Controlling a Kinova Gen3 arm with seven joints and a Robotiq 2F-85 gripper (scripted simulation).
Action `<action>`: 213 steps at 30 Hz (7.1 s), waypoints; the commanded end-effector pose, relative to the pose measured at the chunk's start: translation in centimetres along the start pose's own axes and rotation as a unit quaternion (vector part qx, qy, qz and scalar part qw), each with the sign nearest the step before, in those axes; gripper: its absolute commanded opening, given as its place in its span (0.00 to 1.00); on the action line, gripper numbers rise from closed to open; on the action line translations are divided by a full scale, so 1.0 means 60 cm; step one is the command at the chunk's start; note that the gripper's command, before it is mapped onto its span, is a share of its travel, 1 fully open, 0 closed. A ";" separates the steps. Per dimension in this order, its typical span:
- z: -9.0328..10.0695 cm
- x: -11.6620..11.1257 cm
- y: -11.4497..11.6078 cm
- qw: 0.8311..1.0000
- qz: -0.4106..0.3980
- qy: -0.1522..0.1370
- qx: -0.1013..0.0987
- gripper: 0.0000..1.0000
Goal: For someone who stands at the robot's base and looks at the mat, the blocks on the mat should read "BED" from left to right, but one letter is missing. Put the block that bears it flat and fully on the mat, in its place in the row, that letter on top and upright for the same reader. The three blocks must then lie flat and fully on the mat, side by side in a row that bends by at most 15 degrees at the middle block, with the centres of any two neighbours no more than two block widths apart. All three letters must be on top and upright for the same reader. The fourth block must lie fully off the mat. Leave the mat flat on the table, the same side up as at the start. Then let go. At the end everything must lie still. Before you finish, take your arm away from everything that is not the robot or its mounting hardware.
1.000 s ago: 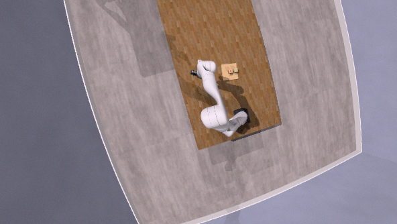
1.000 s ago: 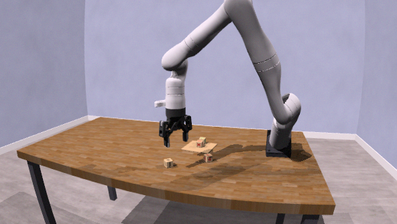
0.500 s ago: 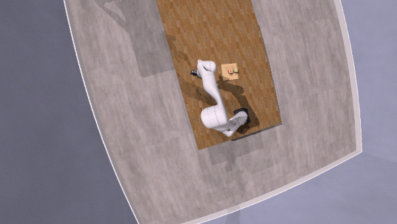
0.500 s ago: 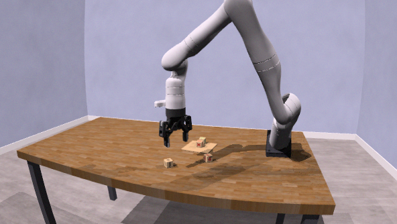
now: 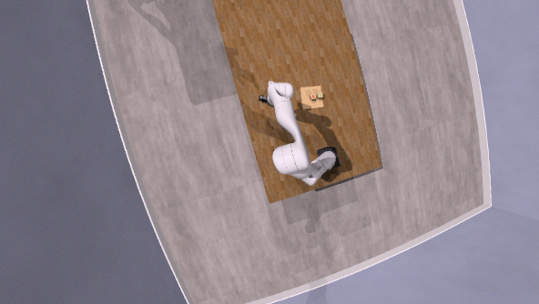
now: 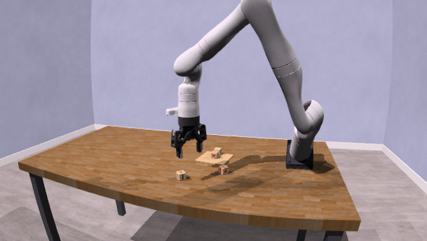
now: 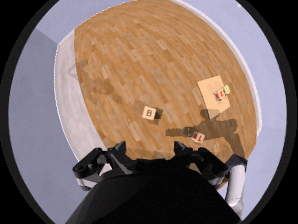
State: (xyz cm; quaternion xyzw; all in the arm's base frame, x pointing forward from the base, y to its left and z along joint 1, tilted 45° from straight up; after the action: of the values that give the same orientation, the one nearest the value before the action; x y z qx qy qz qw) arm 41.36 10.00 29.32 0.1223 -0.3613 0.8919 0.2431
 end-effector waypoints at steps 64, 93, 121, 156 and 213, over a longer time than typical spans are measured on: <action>0.001 0.115 0.274 1.000 0.002 0.000 -0.001 1.00; 0.007 0.079 0.284 1.000 0.004 0.000 -0.006 1.00; 0.007 -0.137 0.423 1.000 0.002 0.000 -0.001 1.00; 0.007 -0.137 0.423 1.000 0.002 0.000 -0.001 1.00; 0.007 -0.178 0.492 1.000 0.002 0.000 -0.001 1.00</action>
State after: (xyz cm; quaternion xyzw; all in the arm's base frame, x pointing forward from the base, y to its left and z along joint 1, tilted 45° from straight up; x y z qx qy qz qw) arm 35.05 -12.25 8.08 0.1224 -0.3625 0.8919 0.2413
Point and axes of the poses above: the point where the finger pads meet when closed, its own z axis back along the fingers, its own y axis across the jaws, x = y × z, the point moved 10 cm from there along z, back along the fingers, and after that the axes turned 3 degrees about -z, right-handed, at the moved point
